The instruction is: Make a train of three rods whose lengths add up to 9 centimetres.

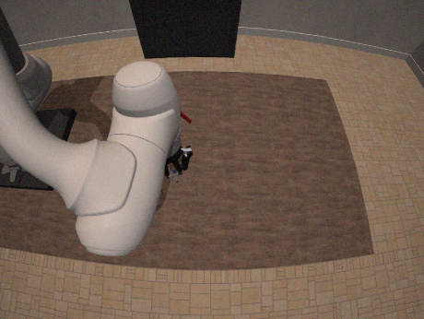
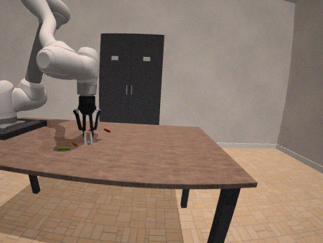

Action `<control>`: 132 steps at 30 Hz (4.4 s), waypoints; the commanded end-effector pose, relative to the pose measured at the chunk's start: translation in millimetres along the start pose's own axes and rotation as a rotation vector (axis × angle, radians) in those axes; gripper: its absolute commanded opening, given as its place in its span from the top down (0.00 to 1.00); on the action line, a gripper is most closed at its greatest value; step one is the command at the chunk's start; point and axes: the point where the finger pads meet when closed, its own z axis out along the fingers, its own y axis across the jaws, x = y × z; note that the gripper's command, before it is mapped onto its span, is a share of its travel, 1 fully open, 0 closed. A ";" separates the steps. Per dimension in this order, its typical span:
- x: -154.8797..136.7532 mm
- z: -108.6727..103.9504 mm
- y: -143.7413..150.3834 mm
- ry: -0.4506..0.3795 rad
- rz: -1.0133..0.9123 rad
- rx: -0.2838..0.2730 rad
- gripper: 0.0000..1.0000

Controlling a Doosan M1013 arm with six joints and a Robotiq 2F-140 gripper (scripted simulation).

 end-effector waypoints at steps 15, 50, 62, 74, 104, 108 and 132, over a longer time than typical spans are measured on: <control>0.0 -7.3 0.0 0.000 0.000 0.000 0.85; 0.0 -90.1 0.0 0.000 0.000 0.000 0.00; 0.0 -90.1 0.0 0.000 0.000 0.000 0.00; -14.3 -86.2 -17.3 0.000 -0.285 0.000 0.00; -57.4 -72.5 -80.7 0.000 -1.284 0.000 0.00; -62.4 -70.7 -89.6 0.000 -1.420 0.000 0.00; -68.3 -68.4 -100.8 0.000 -1.591 0.000 0.85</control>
